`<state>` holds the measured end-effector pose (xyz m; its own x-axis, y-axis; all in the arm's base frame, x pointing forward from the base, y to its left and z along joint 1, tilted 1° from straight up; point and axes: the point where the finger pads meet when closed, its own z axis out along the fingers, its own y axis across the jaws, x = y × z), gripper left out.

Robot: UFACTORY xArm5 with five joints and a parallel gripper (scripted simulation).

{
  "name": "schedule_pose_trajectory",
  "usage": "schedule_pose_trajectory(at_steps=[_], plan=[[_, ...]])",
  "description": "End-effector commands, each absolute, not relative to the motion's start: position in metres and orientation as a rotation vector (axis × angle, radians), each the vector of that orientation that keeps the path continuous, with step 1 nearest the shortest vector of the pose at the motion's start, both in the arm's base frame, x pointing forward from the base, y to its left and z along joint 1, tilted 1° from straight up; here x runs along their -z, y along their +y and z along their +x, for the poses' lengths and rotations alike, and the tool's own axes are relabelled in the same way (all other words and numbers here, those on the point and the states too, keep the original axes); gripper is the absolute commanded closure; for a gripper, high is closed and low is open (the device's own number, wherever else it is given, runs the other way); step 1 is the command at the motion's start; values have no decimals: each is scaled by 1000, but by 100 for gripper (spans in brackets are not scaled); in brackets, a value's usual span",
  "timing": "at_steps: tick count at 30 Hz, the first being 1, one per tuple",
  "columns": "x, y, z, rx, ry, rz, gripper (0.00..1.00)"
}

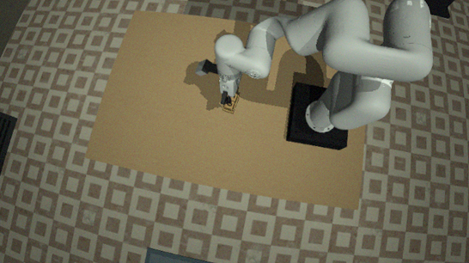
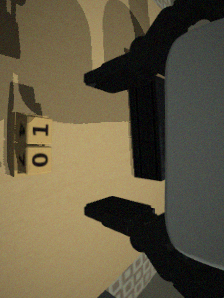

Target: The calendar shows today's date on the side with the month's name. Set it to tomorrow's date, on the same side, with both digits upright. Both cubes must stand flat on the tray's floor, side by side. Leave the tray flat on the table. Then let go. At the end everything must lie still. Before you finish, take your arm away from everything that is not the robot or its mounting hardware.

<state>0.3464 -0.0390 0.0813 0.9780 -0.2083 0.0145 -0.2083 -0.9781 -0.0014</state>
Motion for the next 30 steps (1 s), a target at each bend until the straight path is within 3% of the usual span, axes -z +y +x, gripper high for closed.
schedule_pose_trajectory(at_steps=[1,30], plan=[[-82,-40,346,-28,-258,3130,0],[-77,-55,315,-25,1071,2944,0]])
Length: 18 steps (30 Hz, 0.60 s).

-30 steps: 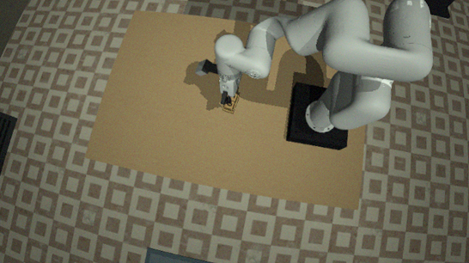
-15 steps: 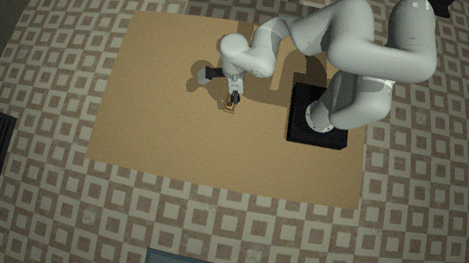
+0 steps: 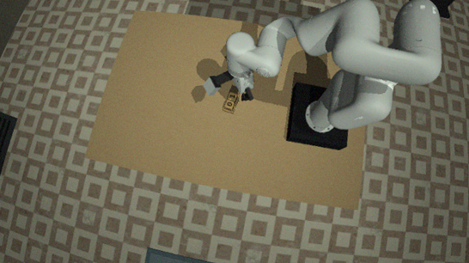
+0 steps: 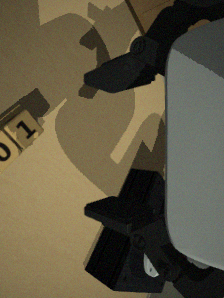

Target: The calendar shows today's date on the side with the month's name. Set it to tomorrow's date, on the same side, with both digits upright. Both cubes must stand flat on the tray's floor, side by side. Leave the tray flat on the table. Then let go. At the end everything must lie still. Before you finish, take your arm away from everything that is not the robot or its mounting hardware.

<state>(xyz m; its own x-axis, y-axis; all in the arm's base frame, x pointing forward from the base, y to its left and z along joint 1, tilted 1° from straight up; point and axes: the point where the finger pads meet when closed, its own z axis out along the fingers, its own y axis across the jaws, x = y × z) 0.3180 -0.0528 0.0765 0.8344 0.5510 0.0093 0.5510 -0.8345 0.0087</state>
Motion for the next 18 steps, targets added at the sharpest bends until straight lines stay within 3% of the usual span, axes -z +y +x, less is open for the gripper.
schedule_pose_trajectory(at_steps=[1,18], plan=[[-77,-55,315,-25,1071,2944,0],[-73,-62,297,-20,1794,2563,0]])
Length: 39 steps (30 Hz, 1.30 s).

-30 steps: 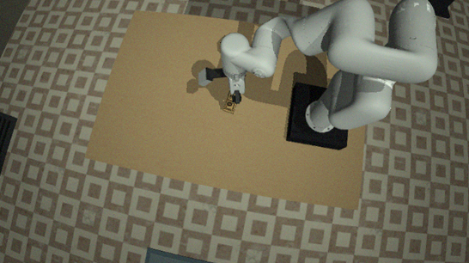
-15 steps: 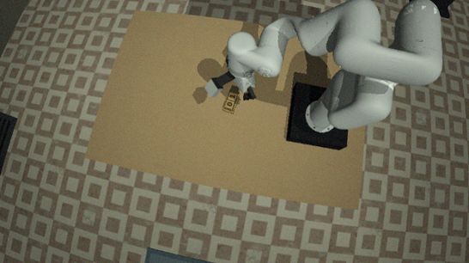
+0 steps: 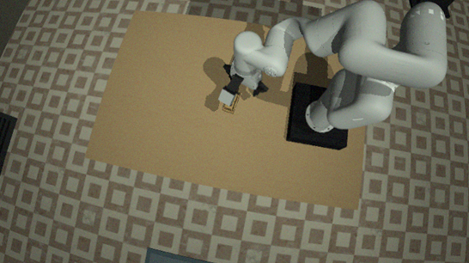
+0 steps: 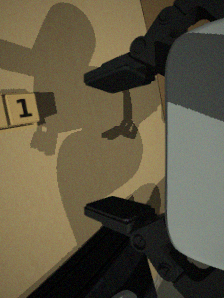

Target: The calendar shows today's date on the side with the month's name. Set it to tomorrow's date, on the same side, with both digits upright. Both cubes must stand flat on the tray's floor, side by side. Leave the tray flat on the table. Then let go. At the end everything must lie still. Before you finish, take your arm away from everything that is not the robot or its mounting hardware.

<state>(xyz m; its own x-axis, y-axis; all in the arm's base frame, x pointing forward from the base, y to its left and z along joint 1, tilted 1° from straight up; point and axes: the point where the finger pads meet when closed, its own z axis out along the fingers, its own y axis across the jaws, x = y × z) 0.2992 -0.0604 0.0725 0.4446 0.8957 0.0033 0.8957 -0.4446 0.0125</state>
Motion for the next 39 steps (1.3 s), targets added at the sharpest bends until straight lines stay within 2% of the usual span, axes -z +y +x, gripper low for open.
schedule_pose_trajectory(at_steps=[1,22,39], plan=[[-73,-62,297,-20,1794,2563,0],[-66,-69,273,-11,2513,1856,0],[-64,-71,268,-9,2640,1669,0]])
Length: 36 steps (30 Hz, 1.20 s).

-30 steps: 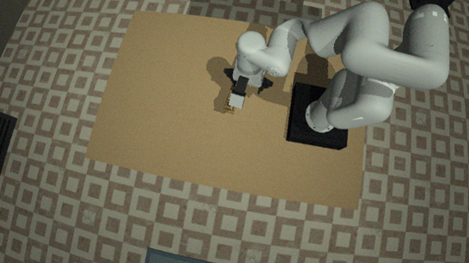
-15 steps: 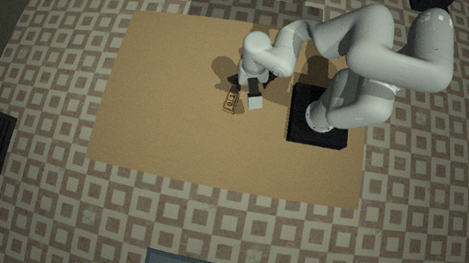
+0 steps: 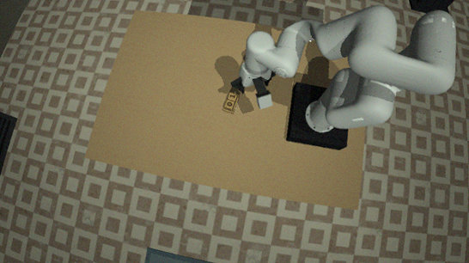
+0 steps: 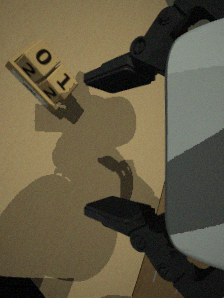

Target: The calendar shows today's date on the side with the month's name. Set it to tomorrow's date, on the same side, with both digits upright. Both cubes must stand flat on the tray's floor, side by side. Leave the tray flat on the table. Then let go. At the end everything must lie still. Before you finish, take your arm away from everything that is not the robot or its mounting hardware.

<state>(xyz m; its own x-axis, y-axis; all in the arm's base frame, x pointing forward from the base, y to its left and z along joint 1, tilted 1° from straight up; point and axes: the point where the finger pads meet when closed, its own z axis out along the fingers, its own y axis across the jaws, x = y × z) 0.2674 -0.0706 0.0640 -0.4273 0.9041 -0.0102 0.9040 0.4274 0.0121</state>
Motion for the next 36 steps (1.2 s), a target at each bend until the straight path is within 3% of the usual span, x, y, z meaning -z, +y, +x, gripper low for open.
schedule_pose_trajectory(at_steps=[1,19,36], plan=[[-63,-71,268,-9,2640,1669,0],[-8,-73,268,-9,2640,1668,0],[-6,-73,268,-9,2640,1668,0]])
